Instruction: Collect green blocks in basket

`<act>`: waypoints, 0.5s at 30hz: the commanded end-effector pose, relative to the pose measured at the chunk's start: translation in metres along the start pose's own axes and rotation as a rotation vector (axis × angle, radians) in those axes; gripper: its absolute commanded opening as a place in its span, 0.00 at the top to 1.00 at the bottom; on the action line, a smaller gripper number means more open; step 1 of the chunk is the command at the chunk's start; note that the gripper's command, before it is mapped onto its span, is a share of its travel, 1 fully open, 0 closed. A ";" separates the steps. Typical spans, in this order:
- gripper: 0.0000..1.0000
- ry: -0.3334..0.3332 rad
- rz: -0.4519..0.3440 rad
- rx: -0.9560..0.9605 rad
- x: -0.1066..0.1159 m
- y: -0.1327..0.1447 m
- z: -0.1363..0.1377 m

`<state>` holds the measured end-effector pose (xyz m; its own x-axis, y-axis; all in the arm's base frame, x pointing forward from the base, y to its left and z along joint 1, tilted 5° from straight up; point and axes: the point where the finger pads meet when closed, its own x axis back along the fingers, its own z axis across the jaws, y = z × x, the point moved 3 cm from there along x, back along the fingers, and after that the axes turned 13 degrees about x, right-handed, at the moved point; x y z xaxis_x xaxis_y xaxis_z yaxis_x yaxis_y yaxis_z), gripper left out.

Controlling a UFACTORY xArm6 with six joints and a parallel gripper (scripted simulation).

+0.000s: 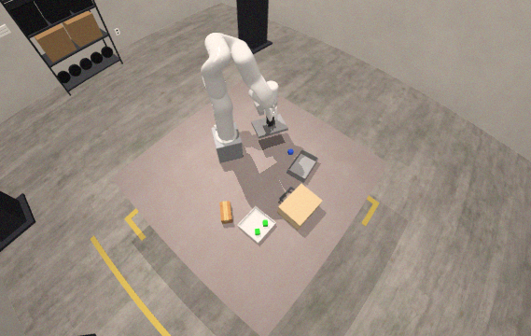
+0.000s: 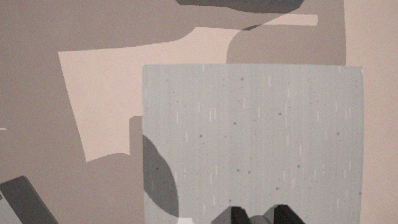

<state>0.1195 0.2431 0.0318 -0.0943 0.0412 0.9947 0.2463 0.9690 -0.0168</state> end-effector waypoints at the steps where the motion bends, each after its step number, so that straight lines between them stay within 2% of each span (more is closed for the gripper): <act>1: 1.00 0.015 0.009 0.002 0.001 0.002 -0.002; 15: 1.00 0.015 0.009 0.015 0.002 0.005 -0.007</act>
<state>0.1226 0.2438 0.0327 -0.0769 0.0494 0.9958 0.2421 0.9698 -0.0294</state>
